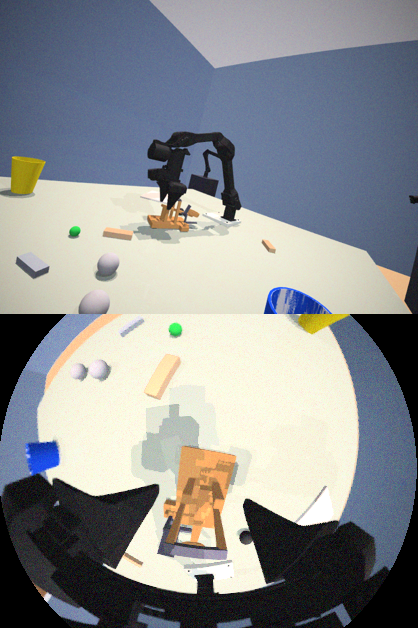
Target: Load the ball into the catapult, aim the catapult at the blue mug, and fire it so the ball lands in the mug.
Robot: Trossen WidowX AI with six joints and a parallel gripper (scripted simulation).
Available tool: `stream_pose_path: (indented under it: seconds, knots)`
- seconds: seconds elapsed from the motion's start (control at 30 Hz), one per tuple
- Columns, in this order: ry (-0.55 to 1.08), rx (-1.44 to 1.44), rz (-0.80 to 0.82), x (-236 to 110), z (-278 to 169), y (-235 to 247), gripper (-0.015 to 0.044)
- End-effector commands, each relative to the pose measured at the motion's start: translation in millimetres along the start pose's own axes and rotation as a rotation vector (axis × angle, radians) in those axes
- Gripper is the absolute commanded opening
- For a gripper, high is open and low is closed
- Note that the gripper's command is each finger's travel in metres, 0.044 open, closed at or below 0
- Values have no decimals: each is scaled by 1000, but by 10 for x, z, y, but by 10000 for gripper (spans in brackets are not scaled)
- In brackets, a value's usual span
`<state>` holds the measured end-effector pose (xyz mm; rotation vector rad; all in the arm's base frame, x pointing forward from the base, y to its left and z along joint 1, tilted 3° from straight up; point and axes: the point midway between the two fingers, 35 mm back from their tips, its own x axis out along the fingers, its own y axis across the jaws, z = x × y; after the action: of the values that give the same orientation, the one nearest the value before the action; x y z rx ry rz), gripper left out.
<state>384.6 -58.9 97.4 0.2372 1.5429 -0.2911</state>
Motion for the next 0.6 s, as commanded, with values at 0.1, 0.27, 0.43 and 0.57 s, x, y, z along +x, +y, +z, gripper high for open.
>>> stream_pose_path:
  seconds: [0.1, 0.27, 0.43, 0.57]
  knots:
    - [3, -3, -4, 128, -2, -8, 440]
    - [3, -3, -4, 209, -3, -10, 440]
    - [3, -3, -4, 290, -6, -12, 440]
    - [3, -3, -4, 355, -10, -14, 440]
